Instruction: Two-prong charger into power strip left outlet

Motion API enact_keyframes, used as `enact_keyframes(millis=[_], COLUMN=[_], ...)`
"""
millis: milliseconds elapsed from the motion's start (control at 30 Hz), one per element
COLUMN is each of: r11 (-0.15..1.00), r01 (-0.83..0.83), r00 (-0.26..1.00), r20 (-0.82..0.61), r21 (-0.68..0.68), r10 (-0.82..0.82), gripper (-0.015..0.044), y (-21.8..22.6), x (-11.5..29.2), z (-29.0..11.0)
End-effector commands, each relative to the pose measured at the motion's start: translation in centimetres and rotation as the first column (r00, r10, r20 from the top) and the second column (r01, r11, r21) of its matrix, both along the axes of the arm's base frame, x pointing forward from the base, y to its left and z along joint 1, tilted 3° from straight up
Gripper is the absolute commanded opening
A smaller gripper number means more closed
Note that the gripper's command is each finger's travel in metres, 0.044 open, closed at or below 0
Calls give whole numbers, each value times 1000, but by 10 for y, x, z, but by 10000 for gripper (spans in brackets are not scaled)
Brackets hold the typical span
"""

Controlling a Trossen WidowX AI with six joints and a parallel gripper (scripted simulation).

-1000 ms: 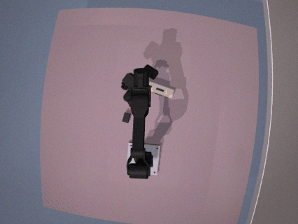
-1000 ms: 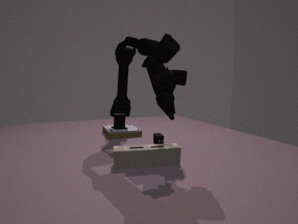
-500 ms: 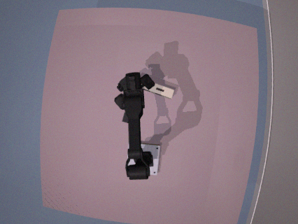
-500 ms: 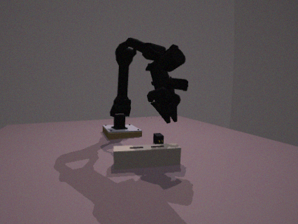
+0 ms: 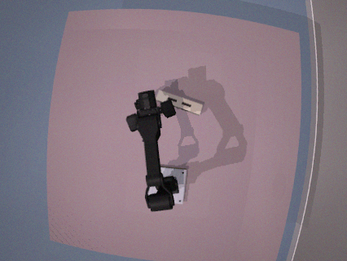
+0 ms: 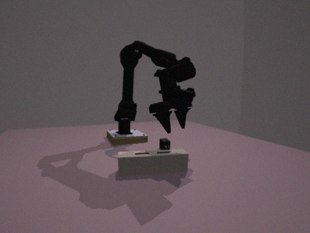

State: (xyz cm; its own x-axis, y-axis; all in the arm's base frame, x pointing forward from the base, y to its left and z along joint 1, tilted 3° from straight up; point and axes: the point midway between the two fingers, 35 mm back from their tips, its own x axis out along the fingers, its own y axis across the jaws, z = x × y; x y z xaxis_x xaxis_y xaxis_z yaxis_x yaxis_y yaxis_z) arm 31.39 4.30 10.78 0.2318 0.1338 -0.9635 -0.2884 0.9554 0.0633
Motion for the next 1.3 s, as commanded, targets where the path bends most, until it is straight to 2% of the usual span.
enact_keyframes(millis=[0,433,933,1267], r11=[997,950,832,817], r01=[73,313,548,568], r00=[996,932,776,758], r20=[-44,-195,-317,-324], r21=[11,5,-87,-99], r10=[-72,-306,-545,-566], gripper=[440,440,440,440], y=[5,22,33,34], x=[-12,-47,-88,-92], z=[-4,-17,-29,-34])
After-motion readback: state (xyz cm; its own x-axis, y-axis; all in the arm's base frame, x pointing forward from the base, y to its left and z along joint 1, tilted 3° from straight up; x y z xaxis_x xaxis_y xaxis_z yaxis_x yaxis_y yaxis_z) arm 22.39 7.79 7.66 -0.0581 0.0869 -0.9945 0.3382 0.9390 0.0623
